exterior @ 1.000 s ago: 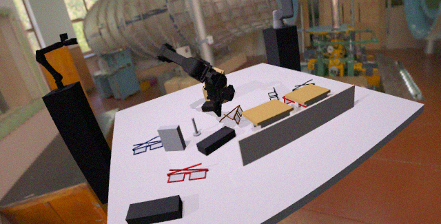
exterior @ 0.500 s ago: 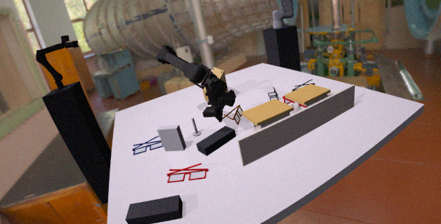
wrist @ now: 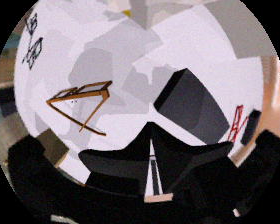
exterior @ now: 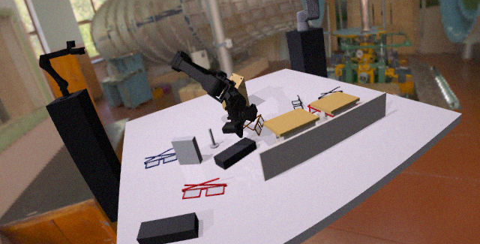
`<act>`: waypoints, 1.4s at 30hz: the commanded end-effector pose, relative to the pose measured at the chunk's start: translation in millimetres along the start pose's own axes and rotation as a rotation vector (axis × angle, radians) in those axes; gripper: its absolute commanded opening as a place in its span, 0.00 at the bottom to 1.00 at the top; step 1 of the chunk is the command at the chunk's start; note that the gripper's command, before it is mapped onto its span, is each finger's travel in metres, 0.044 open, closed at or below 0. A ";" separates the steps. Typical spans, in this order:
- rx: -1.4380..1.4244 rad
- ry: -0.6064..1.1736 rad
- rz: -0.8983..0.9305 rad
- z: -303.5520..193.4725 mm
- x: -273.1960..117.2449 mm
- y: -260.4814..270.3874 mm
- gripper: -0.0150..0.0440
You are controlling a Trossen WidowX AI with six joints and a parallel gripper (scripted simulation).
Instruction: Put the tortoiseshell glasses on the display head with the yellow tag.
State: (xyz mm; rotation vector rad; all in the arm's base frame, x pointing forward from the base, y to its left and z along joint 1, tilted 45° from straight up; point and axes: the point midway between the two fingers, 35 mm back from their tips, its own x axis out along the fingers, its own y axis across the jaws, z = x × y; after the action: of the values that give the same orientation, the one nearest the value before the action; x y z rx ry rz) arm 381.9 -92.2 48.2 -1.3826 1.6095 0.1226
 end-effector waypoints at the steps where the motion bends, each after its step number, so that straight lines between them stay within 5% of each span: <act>1: -0.013 0.007 0.010 0.2 8.7 4.7 0.25; 42: -0.012 0.007 0.009 1.0 8.8 -12.1 0.25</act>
State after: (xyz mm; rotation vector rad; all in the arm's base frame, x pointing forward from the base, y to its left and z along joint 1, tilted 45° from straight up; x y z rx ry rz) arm 391.1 -101.6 47.9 -1.3850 1.6202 0.1259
